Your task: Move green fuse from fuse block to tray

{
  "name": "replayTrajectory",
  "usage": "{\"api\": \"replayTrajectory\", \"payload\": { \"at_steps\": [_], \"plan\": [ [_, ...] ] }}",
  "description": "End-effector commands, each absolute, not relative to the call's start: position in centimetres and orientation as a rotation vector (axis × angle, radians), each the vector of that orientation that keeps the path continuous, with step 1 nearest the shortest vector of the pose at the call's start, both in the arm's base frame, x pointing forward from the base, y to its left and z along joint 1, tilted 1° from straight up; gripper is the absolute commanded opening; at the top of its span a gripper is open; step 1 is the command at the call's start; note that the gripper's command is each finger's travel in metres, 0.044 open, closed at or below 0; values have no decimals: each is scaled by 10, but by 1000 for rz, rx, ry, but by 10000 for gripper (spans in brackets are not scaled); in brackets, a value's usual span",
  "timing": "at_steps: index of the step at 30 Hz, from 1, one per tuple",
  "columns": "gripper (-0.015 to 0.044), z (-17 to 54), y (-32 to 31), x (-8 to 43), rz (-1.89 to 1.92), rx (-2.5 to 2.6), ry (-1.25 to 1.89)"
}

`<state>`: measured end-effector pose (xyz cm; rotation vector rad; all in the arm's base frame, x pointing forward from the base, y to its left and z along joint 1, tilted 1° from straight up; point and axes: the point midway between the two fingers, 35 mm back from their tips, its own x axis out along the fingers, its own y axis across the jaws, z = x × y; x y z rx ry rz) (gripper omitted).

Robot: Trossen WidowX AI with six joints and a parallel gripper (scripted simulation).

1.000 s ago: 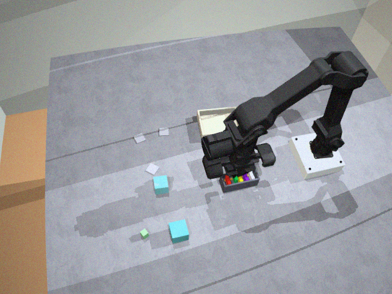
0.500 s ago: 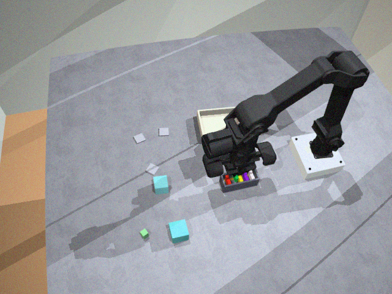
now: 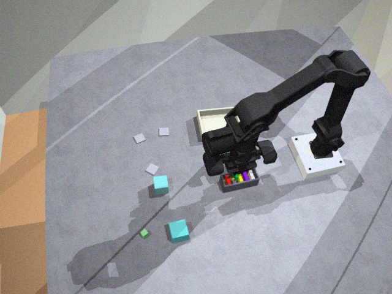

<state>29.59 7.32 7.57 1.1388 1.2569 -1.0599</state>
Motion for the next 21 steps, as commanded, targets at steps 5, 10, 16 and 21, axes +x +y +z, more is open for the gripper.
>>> {"api": "replayTrajectory", "payload": {
  "at_steps": [5,10,16,21],
  "plan": [
    [0,81,72,296,-1064,1141,1251],
    [0,85,72,296,-1064,1141,1251],
    [0,95,72,295,-1064,1141,1251],
    [0,102,72,295,-1064,1141,1251]
  ]
}}
